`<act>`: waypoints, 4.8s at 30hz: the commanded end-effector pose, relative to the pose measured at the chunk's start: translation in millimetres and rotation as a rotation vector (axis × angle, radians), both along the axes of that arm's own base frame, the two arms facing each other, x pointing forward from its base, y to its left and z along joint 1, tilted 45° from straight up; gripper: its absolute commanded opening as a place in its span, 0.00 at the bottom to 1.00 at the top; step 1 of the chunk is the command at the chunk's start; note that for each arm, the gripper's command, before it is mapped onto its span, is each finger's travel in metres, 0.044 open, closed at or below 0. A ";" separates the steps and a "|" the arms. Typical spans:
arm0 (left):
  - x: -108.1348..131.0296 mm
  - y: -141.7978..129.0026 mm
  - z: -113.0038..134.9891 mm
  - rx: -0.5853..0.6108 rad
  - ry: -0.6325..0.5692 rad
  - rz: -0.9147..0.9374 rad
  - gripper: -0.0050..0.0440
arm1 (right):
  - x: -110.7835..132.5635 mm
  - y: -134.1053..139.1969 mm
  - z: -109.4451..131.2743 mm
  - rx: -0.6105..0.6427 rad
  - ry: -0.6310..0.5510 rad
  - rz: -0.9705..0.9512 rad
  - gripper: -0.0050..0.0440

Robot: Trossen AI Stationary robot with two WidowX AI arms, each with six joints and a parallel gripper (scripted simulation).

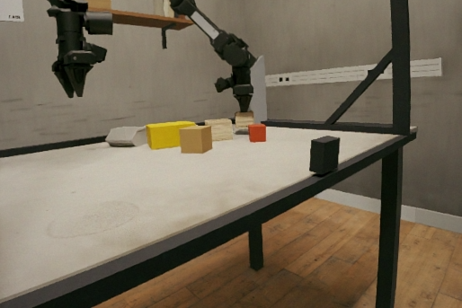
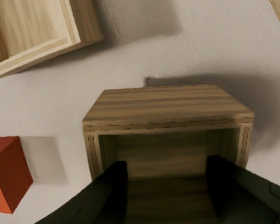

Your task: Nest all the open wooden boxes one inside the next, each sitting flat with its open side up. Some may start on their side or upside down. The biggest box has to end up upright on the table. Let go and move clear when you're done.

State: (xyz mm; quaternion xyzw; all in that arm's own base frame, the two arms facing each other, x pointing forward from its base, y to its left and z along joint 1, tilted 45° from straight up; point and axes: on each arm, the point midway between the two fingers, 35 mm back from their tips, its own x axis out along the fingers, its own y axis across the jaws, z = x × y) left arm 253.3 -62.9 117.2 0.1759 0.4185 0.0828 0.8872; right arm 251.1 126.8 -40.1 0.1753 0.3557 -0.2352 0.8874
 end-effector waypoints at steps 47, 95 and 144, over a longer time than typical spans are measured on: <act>0.8 0.2 4.5 -0.004 -0.013 -0.001 0.92 | 42.3 45.8 125.5 0.012 -0.022 -0.001 0.61; 112.6 -32.6 54.6 -0.347 -0.685 -0.746 0.92 | 40.7 45.1 121.5 0.008 -0.012 0.000 0.61; 79.9 -16.0 100.4 -0.020 -1.063 -1.112 0.92 | 39.7 46.8 123.4 -0.248 0.106 0.298 0.61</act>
